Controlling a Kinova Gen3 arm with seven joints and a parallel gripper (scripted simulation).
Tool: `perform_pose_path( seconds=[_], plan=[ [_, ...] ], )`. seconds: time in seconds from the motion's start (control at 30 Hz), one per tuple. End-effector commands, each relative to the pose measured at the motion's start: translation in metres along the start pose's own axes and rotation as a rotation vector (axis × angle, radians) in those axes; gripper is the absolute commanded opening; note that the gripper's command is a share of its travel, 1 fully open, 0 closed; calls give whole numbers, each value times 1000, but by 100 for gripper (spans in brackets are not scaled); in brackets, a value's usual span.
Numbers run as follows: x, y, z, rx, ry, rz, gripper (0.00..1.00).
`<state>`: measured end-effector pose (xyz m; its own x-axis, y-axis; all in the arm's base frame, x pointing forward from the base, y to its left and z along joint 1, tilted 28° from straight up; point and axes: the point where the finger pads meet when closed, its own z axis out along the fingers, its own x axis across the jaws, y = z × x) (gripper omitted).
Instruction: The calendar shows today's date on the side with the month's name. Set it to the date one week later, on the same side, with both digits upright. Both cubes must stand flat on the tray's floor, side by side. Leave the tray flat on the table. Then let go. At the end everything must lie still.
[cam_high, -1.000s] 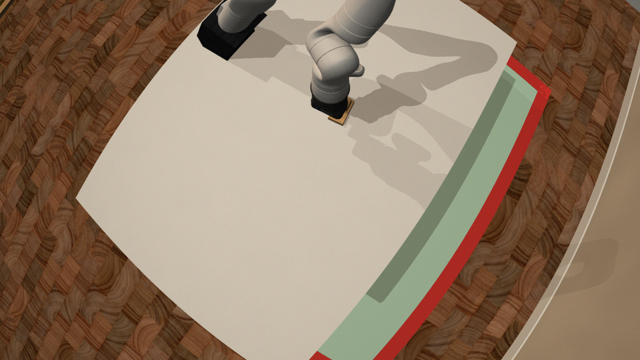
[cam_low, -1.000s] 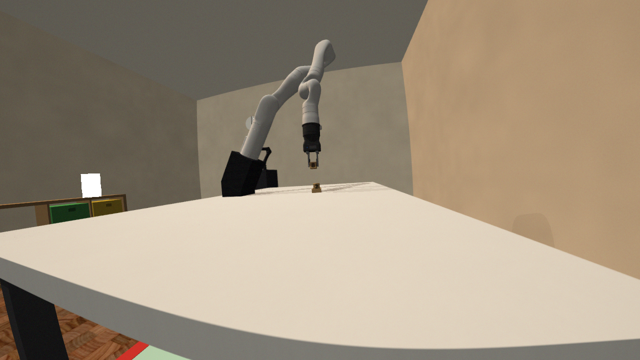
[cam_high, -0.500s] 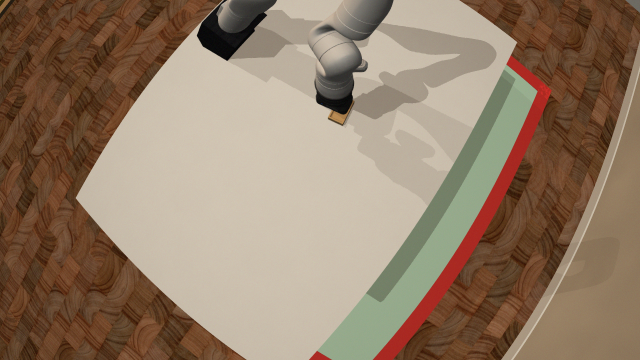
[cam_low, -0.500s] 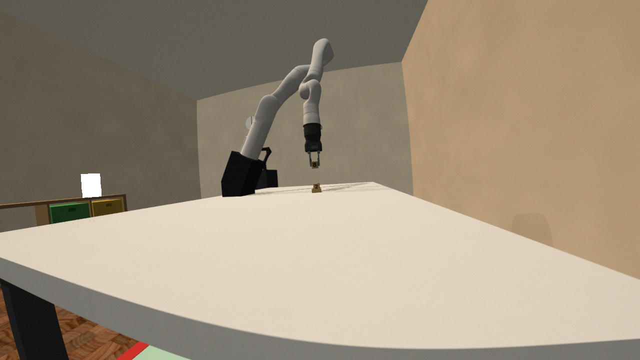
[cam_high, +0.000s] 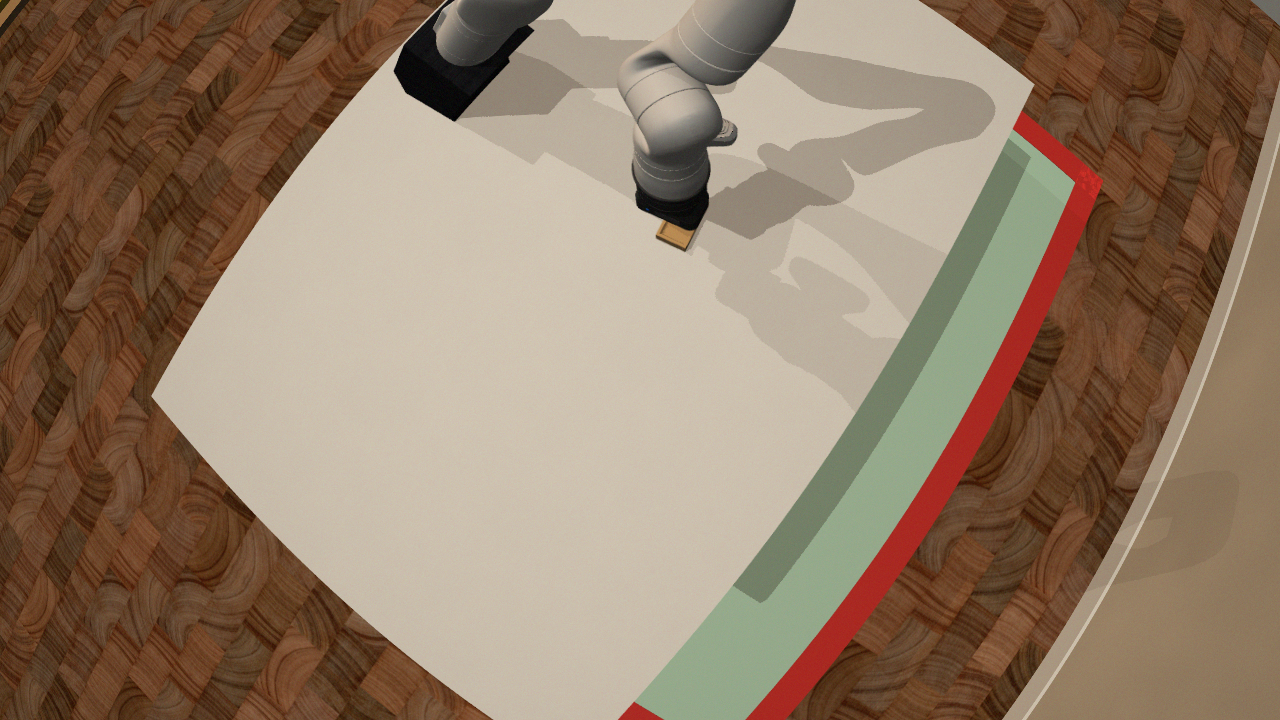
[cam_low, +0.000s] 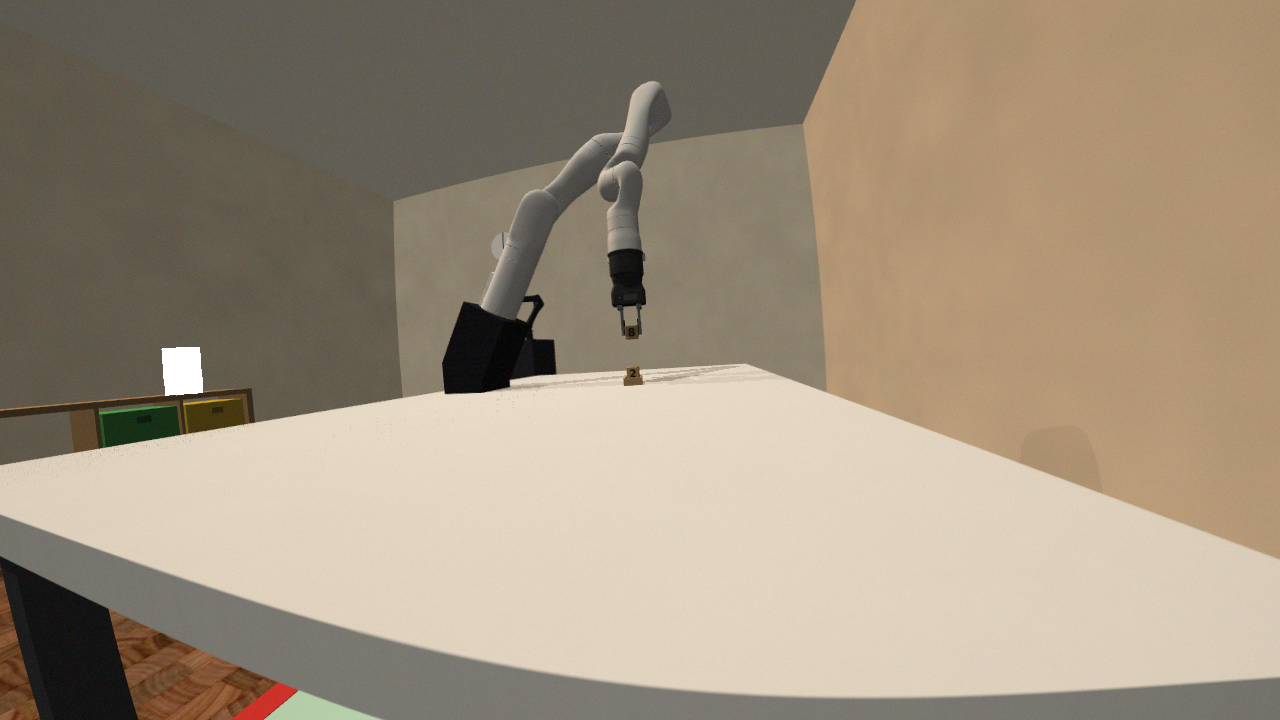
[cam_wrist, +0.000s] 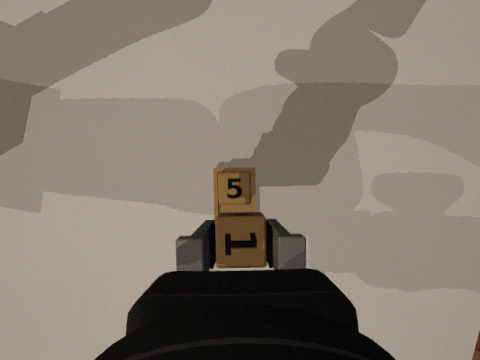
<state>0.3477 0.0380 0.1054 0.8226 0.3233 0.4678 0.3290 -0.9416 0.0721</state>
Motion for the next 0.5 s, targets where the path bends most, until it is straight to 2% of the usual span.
perform_pose_path(
  seconds=[0.0, 0.2, 0.47],
  plan=[
    [-4, 2, 5, -5, -12, 2, 57],
    [-4, 2, 16, -5, -12, 1, 57],
    [-5, 2, 44, -5, -12, 1, 57]
  ],
)
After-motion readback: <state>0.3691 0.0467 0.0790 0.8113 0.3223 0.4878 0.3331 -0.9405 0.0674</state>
